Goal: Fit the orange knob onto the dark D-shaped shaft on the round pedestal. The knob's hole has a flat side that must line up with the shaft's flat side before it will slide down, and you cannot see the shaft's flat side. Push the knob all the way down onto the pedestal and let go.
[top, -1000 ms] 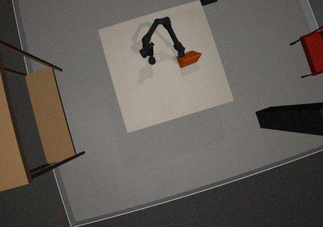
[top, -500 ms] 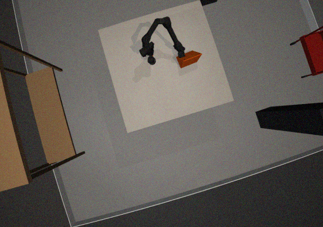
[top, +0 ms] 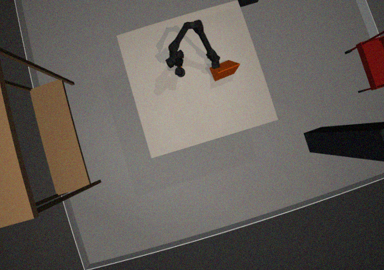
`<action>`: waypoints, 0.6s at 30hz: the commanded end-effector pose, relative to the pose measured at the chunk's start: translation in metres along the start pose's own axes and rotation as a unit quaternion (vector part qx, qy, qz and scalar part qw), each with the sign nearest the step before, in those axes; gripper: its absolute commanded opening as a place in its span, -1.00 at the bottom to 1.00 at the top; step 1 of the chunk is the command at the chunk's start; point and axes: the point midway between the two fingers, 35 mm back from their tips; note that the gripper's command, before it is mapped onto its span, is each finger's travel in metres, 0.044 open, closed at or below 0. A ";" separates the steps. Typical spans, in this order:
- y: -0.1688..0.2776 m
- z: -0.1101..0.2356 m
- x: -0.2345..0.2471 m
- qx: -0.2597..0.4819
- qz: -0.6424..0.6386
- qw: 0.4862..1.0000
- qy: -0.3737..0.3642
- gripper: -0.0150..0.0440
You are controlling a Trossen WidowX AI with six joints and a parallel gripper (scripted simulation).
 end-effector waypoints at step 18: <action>-0.001 0.004 0.000 -0.001 -0.047 0.999 0.001 -0.49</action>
Point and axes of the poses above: the point midway between the two fingers, 35 mm back from their tips, its own z axis back along the fingers, its own x axis across the jaws, y = z × x, and after that the axes turned 11 degrees about z, right-handed
